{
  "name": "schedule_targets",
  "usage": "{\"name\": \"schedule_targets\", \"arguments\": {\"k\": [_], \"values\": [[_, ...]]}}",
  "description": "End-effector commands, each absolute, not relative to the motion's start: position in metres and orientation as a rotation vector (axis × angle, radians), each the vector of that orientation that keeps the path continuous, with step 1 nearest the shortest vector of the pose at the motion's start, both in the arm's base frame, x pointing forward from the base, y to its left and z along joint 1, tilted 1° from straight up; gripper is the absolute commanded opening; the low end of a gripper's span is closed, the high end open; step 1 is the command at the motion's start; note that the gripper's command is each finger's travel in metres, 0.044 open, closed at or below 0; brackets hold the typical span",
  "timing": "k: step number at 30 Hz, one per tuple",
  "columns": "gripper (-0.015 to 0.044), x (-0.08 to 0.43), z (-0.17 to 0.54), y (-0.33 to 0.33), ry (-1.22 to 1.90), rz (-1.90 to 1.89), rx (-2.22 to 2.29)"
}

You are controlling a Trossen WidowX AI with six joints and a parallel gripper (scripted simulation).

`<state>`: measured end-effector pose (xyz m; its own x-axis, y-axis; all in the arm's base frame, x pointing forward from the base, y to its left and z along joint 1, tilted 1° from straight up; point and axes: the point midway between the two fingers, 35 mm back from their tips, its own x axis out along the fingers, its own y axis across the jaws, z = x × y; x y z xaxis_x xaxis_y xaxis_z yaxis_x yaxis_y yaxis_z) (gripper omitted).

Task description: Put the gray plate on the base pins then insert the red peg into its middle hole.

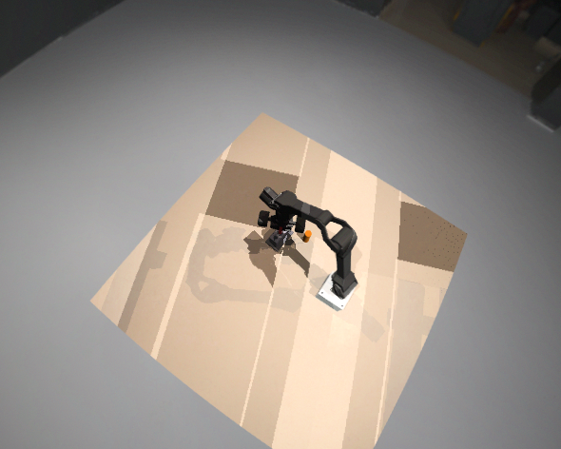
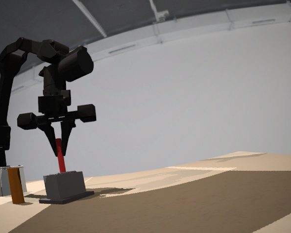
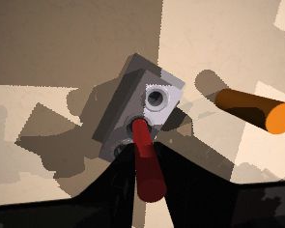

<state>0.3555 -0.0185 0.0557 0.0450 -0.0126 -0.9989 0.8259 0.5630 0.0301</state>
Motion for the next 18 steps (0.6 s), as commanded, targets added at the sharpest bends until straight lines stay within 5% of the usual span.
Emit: {"name": "schedule_targets", "arguments": {"k": [1, 6, 18], "values": [[0.0026, 0.3555, 0.0559, -0.0185, 1.387, -0.745, 0.762], [0.0150, 0.3555, 0.0559, -0.0185, 1.387, -0.745, 0.762], [0.0150, 0.3554, 0.0576, -0.0184, 1.387, -0.745, 0.764]]}}
